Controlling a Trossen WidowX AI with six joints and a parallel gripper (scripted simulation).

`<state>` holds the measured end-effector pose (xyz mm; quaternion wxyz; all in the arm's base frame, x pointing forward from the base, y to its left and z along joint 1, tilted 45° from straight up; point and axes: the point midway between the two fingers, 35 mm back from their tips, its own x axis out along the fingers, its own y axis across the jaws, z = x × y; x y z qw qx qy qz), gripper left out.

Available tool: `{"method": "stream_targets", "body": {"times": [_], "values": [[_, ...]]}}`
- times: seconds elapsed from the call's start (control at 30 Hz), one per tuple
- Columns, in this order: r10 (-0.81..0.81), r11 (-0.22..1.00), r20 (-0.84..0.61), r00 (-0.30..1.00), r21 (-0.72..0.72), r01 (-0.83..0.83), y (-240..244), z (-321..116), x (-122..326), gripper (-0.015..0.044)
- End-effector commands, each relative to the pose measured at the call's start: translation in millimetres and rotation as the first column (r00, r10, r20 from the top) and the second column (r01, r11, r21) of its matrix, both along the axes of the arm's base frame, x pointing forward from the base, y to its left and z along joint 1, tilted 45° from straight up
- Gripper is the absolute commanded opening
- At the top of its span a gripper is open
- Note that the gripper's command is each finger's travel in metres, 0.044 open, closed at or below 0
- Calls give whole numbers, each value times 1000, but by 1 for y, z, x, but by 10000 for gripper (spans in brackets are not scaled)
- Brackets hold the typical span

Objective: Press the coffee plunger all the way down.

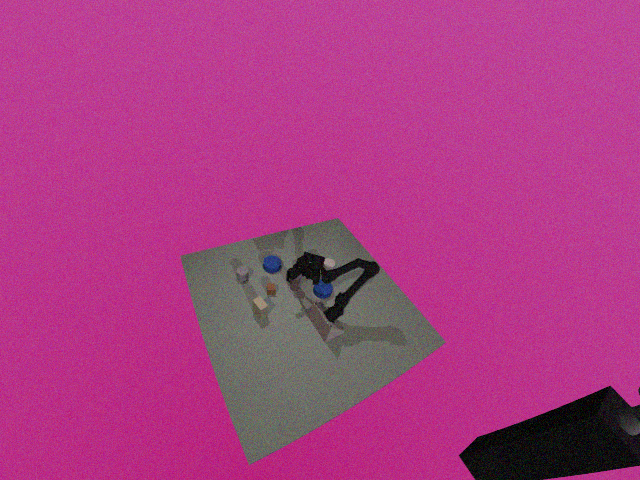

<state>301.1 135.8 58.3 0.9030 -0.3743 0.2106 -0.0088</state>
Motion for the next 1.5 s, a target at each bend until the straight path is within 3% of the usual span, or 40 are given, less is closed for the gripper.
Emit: {"method": "stream_targets", "body": {"times": [0.0, 1.47], "values": [[-19, 999, -37, 999, -36, 18, -18, -18, -2, 117], [-18, 999, -29, 999, -40, 17, -25, -32, 13, 117]]}}
